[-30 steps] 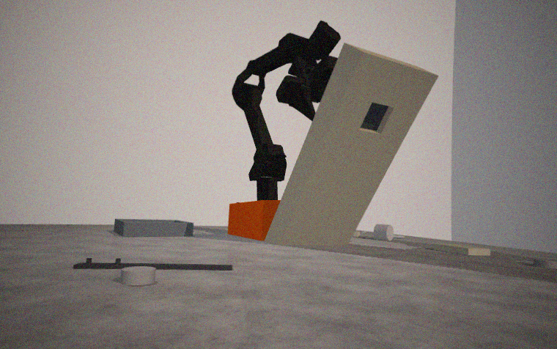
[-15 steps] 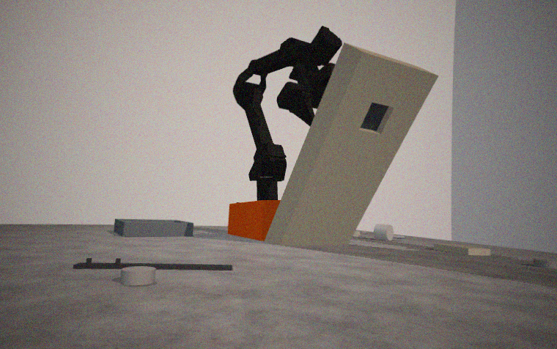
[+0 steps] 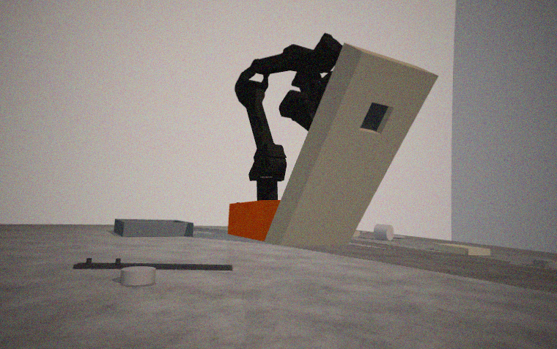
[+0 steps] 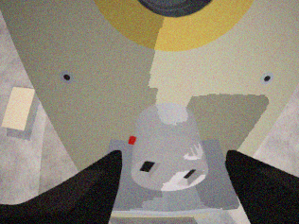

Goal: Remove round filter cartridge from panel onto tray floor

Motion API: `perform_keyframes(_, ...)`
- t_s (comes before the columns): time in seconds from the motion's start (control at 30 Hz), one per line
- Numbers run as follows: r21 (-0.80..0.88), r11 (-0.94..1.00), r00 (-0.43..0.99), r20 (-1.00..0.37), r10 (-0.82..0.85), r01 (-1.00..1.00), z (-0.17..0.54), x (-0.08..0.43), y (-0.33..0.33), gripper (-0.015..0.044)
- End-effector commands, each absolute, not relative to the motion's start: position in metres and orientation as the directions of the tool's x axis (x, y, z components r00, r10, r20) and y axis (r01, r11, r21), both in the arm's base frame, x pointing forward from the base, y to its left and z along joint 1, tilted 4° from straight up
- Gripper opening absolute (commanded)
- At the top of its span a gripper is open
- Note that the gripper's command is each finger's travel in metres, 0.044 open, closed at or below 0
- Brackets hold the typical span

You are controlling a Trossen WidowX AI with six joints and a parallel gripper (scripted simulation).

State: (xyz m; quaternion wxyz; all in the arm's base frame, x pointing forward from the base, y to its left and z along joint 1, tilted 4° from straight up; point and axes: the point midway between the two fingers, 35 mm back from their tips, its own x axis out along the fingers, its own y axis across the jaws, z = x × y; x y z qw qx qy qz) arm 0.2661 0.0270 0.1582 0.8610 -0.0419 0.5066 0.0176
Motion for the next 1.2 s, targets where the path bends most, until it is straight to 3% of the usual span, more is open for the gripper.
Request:
perform_keyframes(0.0, -0.051, 0.996, 0.474, -0.881, -0.007, -0.080, 0.147, 0.267, 0.028, 0.0305)
perform_keyframes(0.33, -0.051, 0.996, 0.474, -0.881, -0.007, -0.080, 0.144, 0.269, 0.027, 0.0305)
perform_keyframes(0.93, -0.055, 0.996, 0.482, -0.876, -0.013, -0.073, 0.148, 0.270, 0.027, 0.0185)
perform_keyframes(1.17, -0.053, 0.996, 0.482, -0.876, -0.010, -0.075, 0.155, 0.275, 0.028, 0.0001)
